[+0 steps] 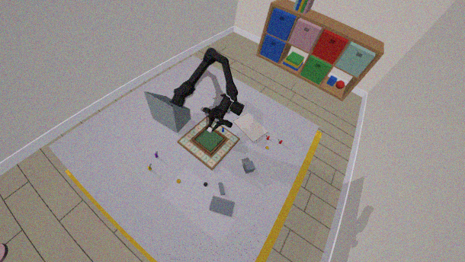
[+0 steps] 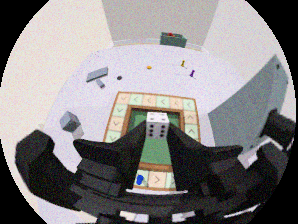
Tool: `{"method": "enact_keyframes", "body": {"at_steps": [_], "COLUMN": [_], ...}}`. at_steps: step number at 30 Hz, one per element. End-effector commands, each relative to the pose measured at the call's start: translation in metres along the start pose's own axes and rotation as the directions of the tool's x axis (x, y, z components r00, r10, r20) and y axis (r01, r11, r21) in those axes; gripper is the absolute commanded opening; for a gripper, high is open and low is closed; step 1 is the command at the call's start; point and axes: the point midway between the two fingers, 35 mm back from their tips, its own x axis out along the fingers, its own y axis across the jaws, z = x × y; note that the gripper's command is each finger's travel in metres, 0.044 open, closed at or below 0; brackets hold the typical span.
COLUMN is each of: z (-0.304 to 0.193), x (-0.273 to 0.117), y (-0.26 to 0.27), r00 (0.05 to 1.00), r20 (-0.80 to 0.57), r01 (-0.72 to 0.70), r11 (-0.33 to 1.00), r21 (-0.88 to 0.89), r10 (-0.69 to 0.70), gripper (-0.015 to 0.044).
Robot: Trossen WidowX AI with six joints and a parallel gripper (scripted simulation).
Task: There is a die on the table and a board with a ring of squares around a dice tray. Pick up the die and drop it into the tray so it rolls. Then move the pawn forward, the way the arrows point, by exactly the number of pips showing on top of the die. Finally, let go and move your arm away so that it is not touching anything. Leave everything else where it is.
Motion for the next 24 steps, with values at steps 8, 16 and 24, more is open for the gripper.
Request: {"method": "enact_keyframes", "body": {"at_steps": [8, 16, 24], "z": [0.01, 0.028, 0.01], "x": [-0.008, -0.019, 0.025], "y": [0.001, -0.001, -0.001], "r00": [1.0, 0.998, 0.68], "r20": [0.003, -0.058, -0.734], "r01": [0.001, 0.031, 0.01], "r11": [1.0, 0.999, 1.0], "r21": [-0.001, -0.015, -0.009], "r10": [-0.001, -0.032, -0.013], "gripper": [0.0263, 0.044, 0.044]}}
